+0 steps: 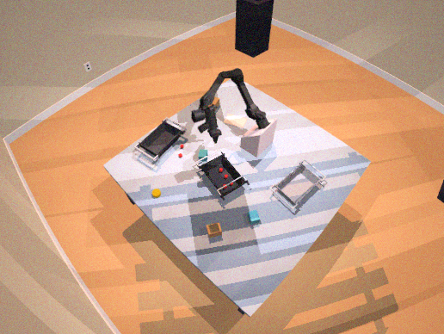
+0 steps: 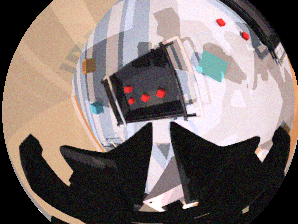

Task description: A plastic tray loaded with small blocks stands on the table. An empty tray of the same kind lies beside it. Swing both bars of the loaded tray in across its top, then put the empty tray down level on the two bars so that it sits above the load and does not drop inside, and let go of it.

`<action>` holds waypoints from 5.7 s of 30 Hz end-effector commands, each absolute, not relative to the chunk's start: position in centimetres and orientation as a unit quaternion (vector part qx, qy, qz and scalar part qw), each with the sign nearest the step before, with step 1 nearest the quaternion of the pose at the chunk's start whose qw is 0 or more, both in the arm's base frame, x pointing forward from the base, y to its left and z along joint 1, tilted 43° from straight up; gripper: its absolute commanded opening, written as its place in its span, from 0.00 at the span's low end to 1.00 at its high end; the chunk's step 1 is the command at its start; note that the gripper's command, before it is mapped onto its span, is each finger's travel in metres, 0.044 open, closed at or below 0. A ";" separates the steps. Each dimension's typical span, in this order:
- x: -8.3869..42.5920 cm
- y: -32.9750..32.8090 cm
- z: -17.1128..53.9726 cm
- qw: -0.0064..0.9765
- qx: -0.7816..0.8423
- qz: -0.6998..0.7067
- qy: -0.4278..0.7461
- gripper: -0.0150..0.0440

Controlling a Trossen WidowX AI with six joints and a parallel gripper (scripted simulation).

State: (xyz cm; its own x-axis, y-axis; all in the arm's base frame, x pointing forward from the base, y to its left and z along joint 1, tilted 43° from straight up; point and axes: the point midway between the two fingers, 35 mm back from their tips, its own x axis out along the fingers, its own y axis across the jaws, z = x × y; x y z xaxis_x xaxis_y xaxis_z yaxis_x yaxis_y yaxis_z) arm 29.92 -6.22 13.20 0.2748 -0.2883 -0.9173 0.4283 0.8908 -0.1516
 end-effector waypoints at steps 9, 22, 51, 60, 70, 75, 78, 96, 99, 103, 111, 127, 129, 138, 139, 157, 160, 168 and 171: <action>34.2 -13.4 8.7 0.709 -0.191 -0.317 0.600 0.39; 34.6 -15.5 6.3 0.709 -0.191 -0.318 0.600 0.39; 35.0 -13.2 4.9 0.709 -0.191 -0.317 0.600 0.39; 35.5 -11.6 3.5 0.709 -0.190 -0.317 0.600 0.39; 36.2 -11.0 0.4 0.709 -0.190 -0.317 0.600 0.39; 36.1 -9.9 1.7 0.710 -0.190 -0.316 0.600 0.39; 35.9 -8.7 3.5 0.710 -0.189 -0.316 0.600 0.39; 35.8 -8.6 3.1 0.708 -0.192 -0.312 0.604 0.39; 35.8 -8.6 3.1 0.708 -0.192 -0.312 0.604 0.39; 35.8 -8.6 3.1 0.708 -0.192 -0.312 0.604 0.39; 35.8 -8.6 3.2 0.709 -0.190 -0.314 0.603 0.39; 35.8 -8.6 3.2 0.709 -0.190 -0.314 0.603 0.39; 35.8 -8.6 3.2 0.709 -0.190 -0.314 0.603 0.39; 35.8 -8.6 3.2 0.709 -0.190 -0.314 0.603 0.39; 35.8 -8.6 3.2 0.709 -0.190 -0.314 0.603 0.39; 35.8 -8.6 3.2 0.709 -0.190 -0.314 0.603 0.25; 35.8 -8.6 3.2 0.709 -0.190 -0.314 0.603 0.25; 35.8 -8.6 3.2 0.709 -0.190 -0.314 0.603 0.25; 35.8 -8.6 3.2 0.709 -0.190 -0.314 0.603 0.25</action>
State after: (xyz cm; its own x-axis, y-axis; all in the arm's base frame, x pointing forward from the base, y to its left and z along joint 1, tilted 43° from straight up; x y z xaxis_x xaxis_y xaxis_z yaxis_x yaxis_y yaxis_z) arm 35.78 -8.63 3.16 0.0764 -0.6740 -0.7348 0.2152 0.7307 -0.6479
